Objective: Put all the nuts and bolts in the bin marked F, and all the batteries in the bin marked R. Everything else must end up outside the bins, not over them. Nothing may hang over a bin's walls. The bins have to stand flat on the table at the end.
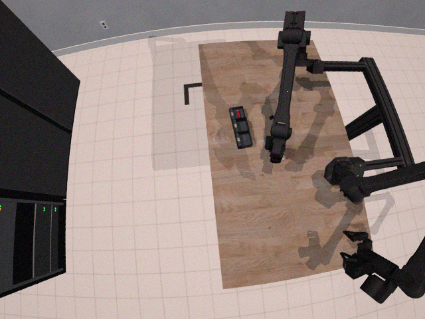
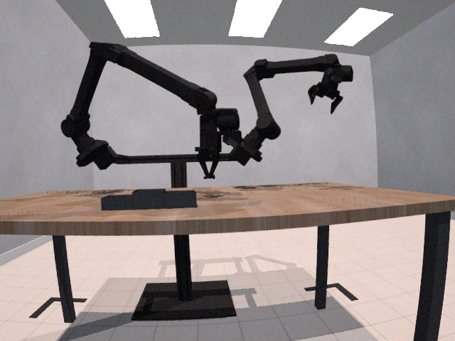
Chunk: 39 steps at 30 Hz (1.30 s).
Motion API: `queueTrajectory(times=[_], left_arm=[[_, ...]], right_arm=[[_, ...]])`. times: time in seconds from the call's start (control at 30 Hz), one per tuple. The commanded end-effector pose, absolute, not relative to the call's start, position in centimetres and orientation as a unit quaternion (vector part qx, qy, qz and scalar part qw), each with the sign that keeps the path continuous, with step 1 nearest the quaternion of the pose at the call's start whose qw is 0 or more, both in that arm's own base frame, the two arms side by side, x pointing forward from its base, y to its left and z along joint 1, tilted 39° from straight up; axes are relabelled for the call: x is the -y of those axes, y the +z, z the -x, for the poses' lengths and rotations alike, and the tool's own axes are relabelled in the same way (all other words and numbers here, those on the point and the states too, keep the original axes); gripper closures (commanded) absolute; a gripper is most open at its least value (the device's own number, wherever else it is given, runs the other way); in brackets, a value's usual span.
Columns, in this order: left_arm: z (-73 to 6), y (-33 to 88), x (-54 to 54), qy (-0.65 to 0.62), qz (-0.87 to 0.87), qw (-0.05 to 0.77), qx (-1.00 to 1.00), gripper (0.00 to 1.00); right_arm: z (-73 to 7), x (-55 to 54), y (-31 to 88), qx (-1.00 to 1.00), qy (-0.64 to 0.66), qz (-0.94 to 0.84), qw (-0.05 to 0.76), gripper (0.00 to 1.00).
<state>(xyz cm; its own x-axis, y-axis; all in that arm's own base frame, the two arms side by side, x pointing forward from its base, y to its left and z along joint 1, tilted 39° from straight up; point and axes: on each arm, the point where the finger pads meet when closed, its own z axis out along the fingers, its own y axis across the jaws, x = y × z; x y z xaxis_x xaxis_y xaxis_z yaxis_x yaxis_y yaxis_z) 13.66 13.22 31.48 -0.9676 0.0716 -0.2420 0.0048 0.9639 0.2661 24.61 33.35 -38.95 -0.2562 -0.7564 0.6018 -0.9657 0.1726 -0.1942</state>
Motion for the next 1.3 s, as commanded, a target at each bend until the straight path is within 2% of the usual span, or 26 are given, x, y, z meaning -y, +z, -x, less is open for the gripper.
queueTrajectory(times=[0.0, 0.03, 0.8, 1.27], left_arm=[[-13.5, 34.0, -13.5, 0.153, -0.015, 0.146, -0.977, 0.00], [-13.5, 34.0, -13.5, 0.153, -0.015, 0.146, -0.977, 0.00], [-13.5, 34.0, -13.5, 0.153, -0.015, 0.146, -0.977, 0.00], [-13.5, 34.0, -13.5, 0.153, -0.015, 0.146, -0.977, 0.00]], right_arm=[[-26.4, -38.1, -37.1, 0.757, 0.262, -0.580, 0.148, 0.90], [-26.7, -35.0, -37.3, 0.752, 0.266, -0.579, 0.165, 0.90], [-34.4, -26.8, -30.9, 0.752, 0.271, -0.578, 0.166, 0.90], [-38.8, -22.2, -27.2, 0.635, 0.238, -0.703, 0.214, 0.90]])
